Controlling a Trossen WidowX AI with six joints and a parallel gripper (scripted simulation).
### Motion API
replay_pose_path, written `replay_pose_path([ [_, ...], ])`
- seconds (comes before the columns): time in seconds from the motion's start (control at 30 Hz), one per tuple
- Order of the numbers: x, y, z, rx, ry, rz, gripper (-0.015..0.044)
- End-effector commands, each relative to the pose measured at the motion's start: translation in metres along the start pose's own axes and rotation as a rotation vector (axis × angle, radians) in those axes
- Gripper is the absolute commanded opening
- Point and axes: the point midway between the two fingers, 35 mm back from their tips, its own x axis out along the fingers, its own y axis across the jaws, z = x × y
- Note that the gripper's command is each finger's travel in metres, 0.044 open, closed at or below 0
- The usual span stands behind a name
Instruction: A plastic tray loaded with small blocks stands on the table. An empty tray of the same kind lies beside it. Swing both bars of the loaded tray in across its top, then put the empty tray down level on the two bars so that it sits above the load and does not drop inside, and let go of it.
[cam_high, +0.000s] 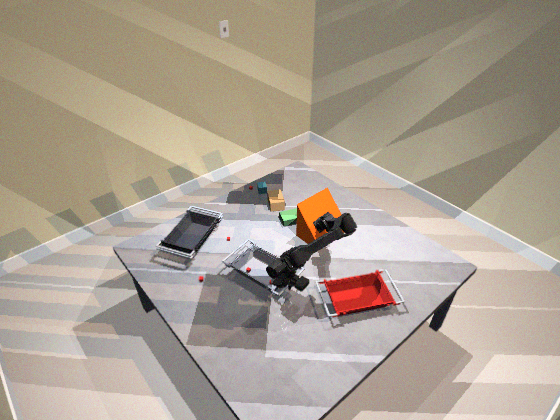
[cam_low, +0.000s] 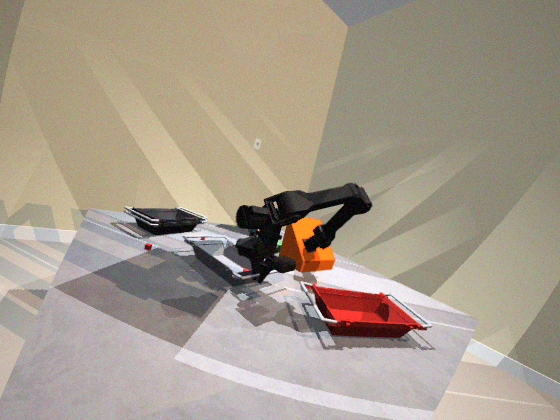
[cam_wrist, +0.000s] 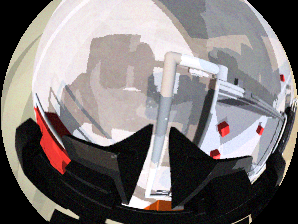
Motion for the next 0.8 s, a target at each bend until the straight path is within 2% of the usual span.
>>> replay_pose_path([
  [0.0, -0.009, -0.005, 0.0, 0.002, -0.002, 0.004, 0.0082],
  [0.43, -0.032, -0.038, 0.0, 0.002, -0.002, 0.002, 0.0082],
  [0.77, -0.012, -0.073, 0.0, 0.002, -0.002, 0.002, 0.0082],
])
